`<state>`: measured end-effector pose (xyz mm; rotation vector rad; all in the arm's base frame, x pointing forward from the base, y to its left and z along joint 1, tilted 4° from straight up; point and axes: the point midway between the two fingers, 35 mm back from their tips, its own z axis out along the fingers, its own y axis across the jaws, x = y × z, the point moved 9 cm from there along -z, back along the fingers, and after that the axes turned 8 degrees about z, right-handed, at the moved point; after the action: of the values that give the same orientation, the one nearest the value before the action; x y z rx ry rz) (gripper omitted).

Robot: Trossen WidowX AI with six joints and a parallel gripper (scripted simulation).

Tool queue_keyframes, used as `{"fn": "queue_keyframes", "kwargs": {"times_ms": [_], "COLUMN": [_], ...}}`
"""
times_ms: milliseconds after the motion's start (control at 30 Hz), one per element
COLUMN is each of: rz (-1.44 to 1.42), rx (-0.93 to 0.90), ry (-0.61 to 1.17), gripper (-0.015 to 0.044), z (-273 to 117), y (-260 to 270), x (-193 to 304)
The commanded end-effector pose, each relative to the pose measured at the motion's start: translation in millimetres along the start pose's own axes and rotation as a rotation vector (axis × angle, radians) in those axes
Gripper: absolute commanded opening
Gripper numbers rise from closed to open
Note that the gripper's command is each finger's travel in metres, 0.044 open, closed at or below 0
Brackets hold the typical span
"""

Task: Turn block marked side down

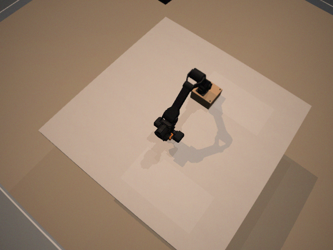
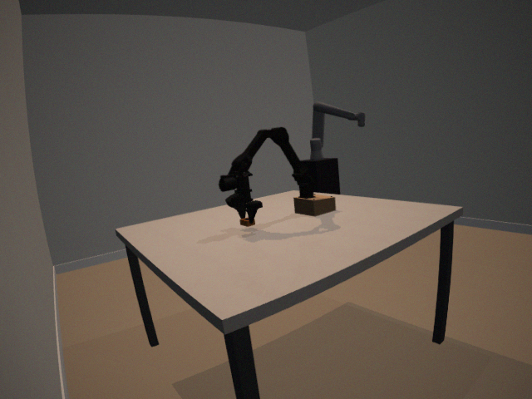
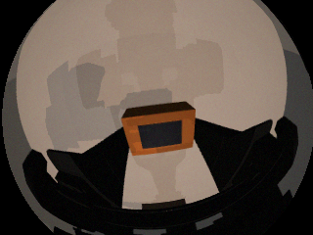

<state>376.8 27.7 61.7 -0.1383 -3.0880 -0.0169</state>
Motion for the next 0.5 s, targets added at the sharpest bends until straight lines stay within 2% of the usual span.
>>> {"fn": "queue_keyframes", "kwargs": {"times_ms": [0,467], "rz": [0.003,0.002], "rx": [-0.004,-0.029], "ry": [-0.010,-0.202], "gripper": [0.0000,0.0000], "z": [-8.0,4.4], "y": [0.3,-1.3], "x": [-1.4,11.7]}}
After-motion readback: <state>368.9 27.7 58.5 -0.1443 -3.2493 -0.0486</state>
